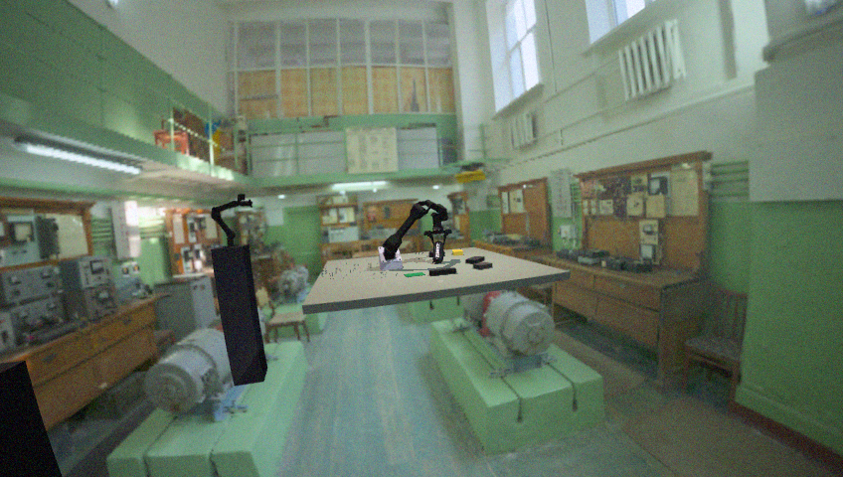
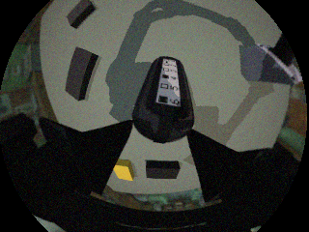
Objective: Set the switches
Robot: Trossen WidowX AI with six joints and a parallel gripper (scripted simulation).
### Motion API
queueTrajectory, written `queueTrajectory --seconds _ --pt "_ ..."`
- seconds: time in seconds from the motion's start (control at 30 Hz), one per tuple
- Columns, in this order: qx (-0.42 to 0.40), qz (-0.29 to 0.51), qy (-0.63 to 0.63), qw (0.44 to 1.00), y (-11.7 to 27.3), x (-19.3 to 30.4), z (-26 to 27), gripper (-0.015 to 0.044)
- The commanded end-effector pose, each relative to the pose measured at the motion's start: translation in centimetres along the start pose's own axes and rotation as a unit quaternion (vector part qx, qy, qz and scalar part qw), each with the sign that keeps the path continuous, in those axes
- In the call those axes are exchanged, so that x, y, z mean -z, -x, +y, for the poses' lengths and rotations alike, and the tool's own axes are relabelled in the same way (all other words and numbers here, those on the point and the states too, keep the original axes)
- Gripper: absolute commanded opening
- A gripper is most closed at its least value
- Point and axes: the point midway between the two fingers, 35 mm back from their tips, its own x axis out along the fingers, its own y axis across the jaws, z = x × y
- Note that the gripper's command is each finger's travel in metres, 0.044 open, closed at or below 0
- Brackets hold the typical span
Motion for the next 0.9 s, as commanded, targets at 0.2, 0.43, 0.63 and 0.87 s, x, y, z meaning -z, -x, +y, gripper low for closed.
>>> queueTrajectory --seconds 0.2,0.43,0.63,0.87 --pt "0.008 -0.008 0.003 1.0 -1.3 0.6 -0.1 0.0338" --pt "0.007 -0.008 0.003 1.0 -1.6 1.0 -0.1 0.0338" --pt "0.007 -0.008 0.003 1.0 -1.9 1.4 -0.2 0.0338" --pt "0.007 -0.008 0.003 1.0 -2.3 1.8 -0.2 0.0338"
